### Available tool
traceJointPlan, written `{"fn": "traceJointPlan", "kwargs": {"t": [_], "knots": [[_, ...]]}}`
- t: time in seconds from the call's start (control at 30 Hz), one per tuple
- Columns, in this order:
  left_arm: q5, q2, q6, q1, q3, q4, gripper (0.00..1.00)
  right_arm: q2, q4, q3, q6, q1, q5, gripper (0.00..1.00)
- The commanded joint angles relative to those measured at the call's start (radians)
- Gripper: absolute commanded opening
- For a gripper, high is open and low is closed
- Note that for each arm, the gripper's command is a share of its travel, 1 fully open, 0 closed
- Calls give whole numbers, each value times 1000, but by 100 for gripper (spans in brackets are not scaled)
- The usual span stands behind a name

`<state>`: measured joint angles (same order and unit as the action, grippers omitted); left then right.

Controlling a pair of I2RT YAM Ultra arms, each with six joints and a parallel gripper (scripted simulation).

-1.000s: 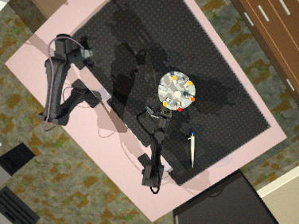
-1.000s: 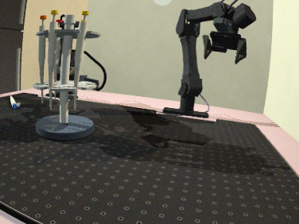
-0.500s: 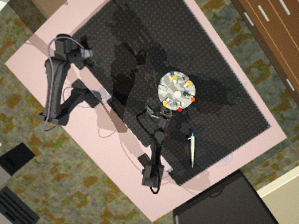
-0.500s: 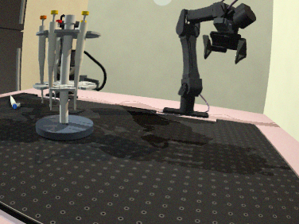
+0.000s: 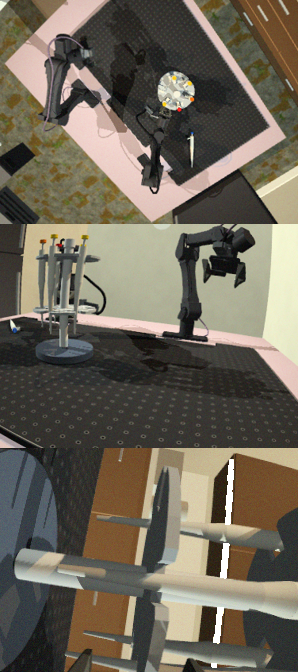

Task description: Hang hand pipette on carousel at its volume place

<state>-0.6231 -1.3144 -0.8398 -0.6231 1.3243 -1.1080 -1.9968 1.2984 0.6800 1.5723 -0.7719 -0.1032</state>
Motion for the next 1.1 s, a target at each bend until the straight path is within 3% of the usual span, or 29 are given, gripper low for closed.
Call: {"fn": "traceJointPlan", "kwargs": {"t": [0.0,1.07], "knots": [[-21,-1,-7,-9,15,12,100,35,13,29,-5,5,6,49],[-21,-1,-7,-9,15,12,100,186,149,-294,-6,-35,-33,49]]}}
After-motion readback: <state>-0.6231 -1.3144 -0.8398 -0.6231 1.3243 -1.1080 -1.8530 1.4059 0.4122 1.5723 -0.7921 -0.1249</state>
